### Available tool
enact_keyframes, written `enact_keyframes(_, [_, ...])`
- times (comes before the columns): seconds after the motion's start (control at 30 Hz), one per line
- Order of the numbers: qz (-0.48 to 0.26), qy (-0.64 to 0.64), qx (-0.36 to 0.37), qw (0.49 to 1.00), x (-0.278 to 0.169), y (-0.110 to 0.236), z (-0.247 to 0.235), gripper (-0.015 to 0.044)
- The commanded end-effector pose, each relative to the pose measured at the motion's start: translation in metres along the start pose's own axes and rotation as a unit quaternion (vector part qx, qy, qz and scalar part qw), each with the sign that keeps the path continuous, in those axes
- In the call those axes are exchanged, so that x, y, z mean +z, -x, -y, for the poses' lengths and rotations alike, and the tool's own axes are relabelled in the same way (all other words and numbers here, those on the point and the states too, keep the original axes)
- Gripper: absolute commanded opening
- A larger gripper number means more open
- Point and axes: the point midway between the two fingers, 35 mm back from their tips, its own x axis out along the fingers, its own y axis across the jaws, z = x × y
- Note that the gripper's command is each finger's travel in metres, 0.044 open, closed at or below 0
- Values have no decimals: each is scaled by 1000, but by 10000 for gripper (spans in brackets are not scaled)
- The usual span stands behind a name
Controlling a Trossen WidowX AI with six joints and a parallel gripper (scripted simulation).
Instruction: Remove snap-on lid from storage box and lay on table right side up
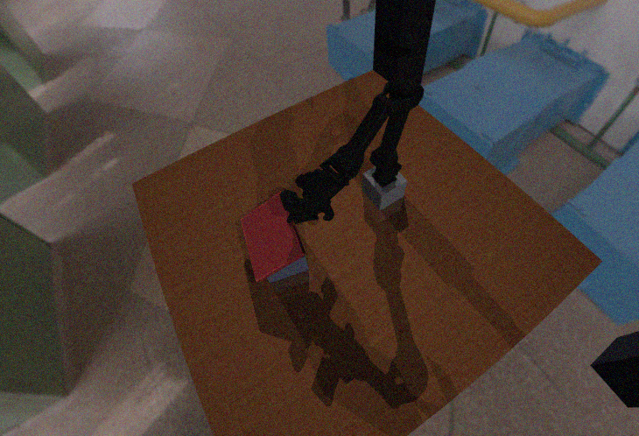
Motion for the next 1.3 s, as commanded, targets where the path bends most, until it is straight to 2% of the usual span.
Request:
enact_keyframes(0.0, [-4, 0, 8, 1000, -2, 3, -13, 0])
enact_keyframes(1.27, [-4, 0, 9, 1000, -1, 15, -69, 0])
